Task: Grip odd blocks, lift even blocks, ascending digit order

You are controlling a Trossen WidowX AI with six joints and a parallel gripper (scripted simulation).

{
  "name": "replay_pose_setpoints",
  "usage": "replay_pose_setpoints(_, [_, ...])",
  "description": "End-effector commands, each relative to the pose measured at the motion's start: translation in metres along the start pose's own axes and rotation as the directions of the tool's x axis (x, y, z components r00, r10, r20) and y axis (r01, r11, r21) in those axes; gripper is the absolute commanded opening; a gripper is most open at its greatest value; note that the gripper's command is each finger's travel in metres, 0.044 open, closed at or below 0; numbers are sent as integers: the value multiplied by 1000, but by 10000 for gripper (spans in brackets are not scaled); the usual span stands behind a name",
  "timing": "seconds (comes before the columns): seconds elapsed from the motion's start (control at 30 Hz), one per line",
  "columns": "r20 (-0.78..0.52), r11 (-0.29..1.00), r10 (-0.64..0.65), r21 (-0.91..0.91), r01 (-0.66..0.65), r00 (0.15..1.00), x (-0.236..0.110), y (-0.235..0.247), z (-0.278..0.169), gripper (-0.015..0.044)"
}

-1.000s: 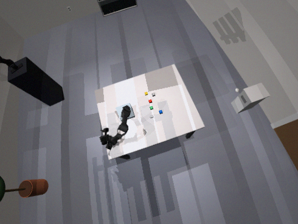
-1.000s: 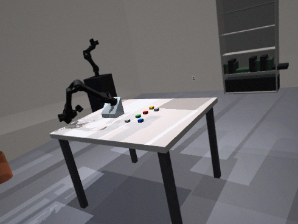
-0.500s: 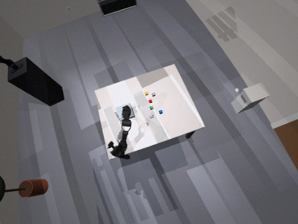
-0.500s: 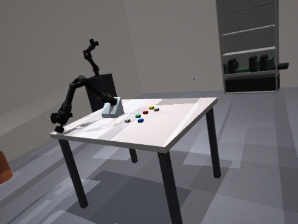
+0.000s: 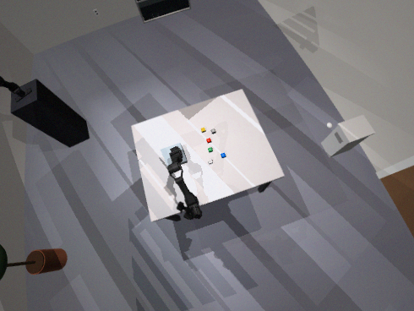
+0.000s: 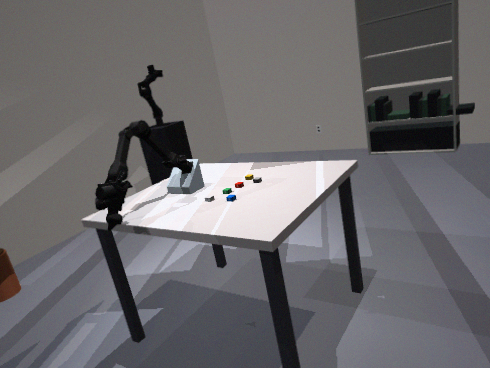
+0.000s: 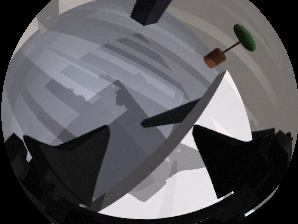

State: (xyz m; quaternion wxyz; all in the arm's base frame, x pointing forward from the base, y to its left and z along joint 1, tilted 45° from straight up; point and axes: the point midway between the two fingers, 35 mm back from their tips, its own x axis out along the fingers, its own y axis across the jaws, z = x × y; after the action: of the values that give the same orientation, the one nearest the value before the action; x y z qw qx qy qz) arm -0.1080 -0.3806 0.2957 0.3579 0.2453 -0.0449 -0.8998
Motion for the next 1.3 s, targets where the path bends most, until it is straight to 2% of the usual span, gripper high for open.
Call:
replay_pose_setpoints(0.0, [-100, 995, 80, -44, -85, 992, -32, 32, -36, 400])
replay_pose_setpoints(0.17, [-240, 961, 153, -190, -201, 959, -81, 61, -94, 400])
replay_pose_setpoints(0.33, [-356, 818, 187, -460, -346, 916, -130, 75, -158, 400])
replay_pose_setpoints(0.5, [-439, 558, 199, -684, -469, 876, -182, 72, -214, 400])
replay_pose_setpoints(0.67, [-491, 216, 205, -821, -528, 847, -231, 53, -260, 400])
replay_pose_setpoints(0.83, [-516, -159, 219, -856, -491, 828, -276, 24, -294, 400])
replay_pose_setpoints(1.03, [-519, -548, 260, -774, -318, 814, -317, -19, -320, 400])
replay_pose_setpoints(1.13, [-517, -626, 275, -736, -257, 811, -326, -30, -324, 400])
replay_pose_setpoints(1.27, [-517, -635, 277, -732, -249, 810, -326, -31, -324, 400])
